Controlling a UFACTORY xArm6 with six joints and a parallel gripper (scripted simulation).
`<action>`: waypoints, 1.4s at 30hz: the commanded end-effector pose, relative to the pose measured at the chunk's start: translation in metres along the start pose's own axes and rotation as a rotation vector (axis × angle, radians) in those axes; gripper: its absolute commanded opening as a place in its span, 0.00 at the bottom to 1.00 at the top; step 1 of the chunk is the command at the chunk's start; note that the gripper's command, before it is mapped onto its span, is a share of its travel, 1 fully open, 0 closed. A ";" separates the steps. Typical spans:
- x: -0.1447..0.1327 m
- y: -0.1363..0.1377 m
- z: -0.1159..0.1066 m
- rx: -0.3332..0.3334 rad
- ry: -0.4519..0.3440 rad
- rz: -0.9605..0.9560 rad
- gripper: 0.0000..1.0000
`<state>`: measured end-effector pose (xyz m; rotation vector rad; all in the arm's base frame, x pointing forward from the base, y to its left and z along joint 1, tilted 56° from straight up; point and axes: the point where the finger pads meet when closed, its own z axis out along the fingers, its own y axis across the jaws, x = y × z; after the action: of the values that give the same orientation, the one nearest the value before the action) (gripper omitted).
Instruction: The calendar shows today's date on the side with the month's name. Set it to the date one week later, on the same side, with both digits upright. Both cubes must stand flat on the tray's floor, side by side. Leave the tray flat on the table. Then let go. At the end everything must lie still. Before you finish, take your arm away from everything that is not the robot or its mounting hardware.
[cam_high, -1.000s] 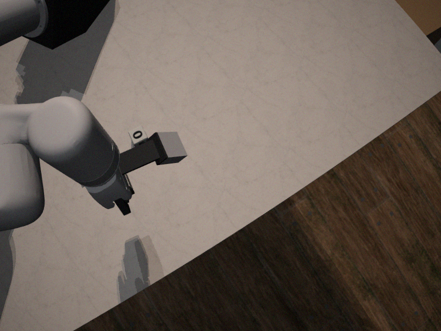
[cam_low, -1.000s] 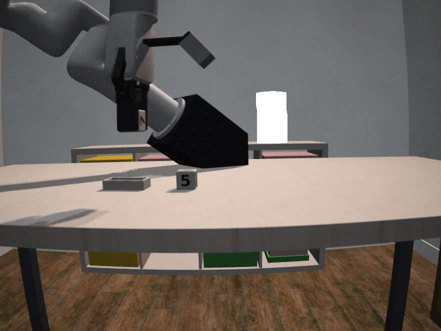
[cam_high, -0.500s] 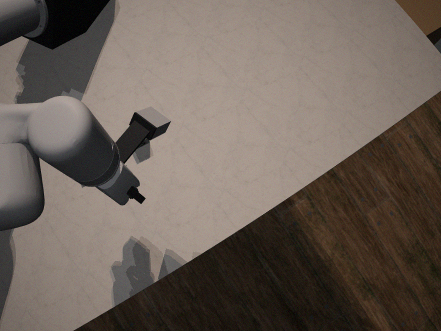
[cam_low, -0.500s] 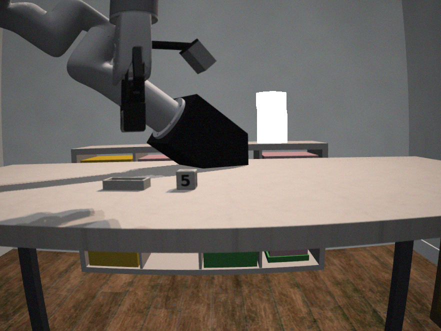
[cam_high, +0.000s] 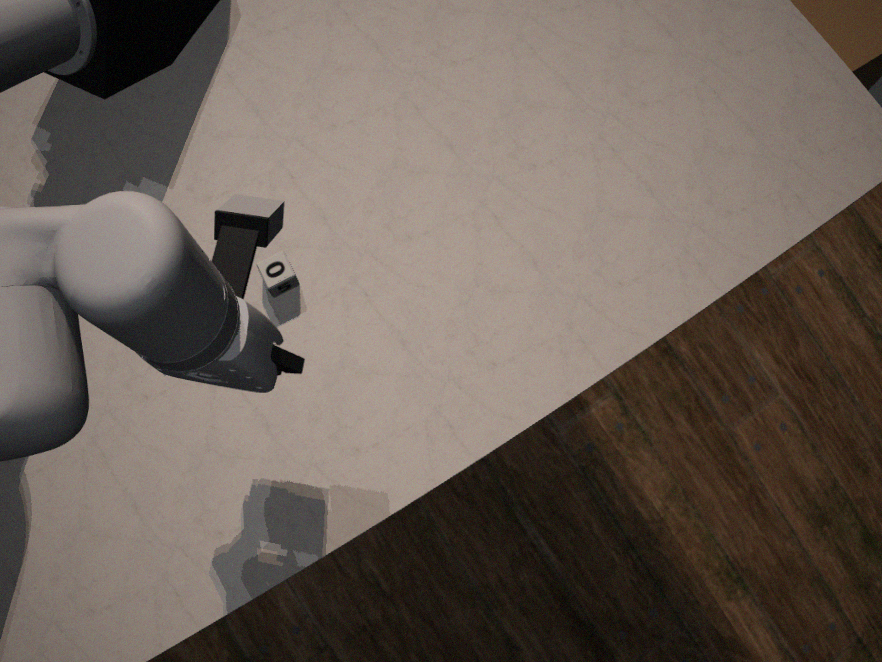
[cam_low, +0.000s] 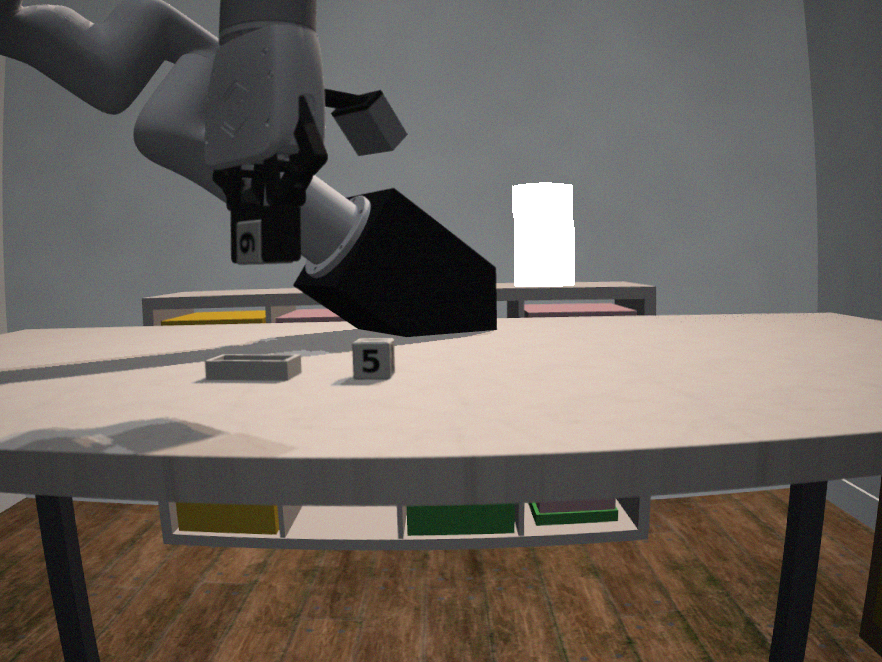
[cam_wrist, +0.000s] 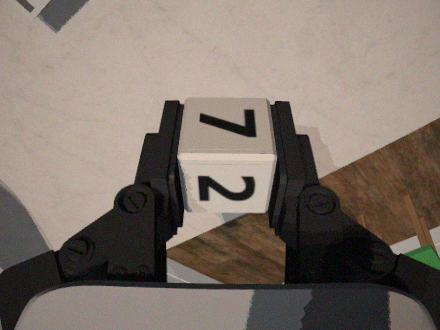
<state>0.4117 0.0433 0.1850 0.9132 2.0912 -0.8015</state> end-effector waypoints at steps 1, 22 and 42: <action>0.000 0.001 -0.001 -0.002 0.007 -0.078 0.29; 0.000 0.000 -0.001 -0.004 0.006 -0.691 0.29; 0.000 0.000 -0.001 -0.004 0.006 -0.732 0.29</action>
<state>0.4112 0.0433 0.1848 0.1131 2.4471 -1.1478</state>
